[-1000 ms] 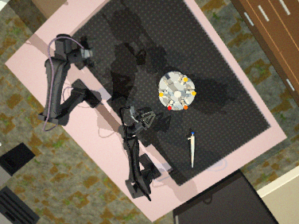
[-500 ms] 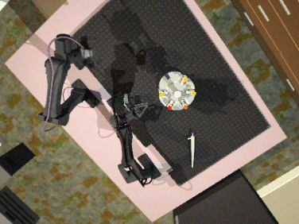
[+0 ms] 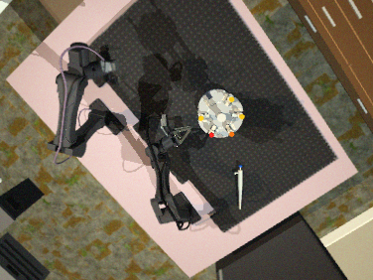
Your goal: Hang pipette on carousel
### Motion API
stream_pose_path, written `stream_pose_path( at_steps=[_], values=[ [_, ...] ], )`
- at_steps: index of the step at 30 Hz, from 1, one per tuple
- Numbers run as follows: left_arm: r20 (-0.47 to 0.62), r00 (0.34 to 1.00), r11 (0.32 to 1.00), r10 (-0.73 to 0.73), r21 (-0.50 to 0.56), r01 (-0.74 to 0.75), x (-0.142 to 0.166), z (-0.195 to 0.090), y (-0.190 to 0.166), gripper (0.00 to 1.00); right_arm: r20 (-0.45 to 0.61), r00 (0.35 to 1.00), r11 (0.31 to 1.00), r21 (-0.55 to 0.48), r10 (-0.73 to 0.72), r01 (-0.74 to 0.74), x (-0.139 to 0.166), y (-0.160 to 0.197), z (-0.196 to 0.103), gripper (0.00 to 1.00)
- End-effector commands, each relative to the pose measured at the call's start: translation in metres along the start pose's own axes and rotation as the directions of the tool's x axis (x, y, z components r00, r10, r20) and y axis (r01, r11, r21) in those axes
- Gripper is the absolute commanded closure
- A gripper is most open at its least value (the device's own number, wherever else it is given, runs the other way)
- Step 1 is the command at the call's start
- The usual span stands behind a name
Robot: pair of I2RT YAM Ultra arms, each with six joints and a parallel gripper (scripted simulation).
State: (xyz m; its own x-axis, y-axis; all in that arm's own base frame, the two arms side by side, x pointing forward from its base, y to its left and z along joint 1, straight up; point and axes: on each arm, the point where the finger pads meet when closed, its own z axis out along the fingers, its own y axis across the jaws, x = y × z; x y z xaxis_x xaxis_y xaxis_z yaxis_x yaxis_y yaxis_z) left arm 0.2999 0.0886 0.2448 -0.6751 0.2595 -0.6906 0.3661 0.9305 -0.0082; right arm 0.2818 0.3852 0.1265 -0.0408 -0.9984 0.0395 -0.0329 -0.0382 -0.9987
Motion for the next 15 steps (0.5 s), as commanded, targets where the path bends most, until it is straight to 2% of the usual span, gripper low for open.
stream_pose_path(
  at_steps=[1,15],
  values=[
    [0.029,0.999,1.000,0.016,-0.008,-0.015,-0.0074,-0.0041,0.0035,0.00,0.027,0.998,0.997,0.038,0.062,-0.063,-0.0117,-0.0152,0.0007,0.51],
    [0.029,0.999,1.000,0.016,-0.008,-0.015,-0.0074,-0.0041,0.0035,0.00,0.026,0.997,0.997,0.039,0.068,-0.069,-0.0115,-0.0176,-0.0007,0.51]
  ],
)
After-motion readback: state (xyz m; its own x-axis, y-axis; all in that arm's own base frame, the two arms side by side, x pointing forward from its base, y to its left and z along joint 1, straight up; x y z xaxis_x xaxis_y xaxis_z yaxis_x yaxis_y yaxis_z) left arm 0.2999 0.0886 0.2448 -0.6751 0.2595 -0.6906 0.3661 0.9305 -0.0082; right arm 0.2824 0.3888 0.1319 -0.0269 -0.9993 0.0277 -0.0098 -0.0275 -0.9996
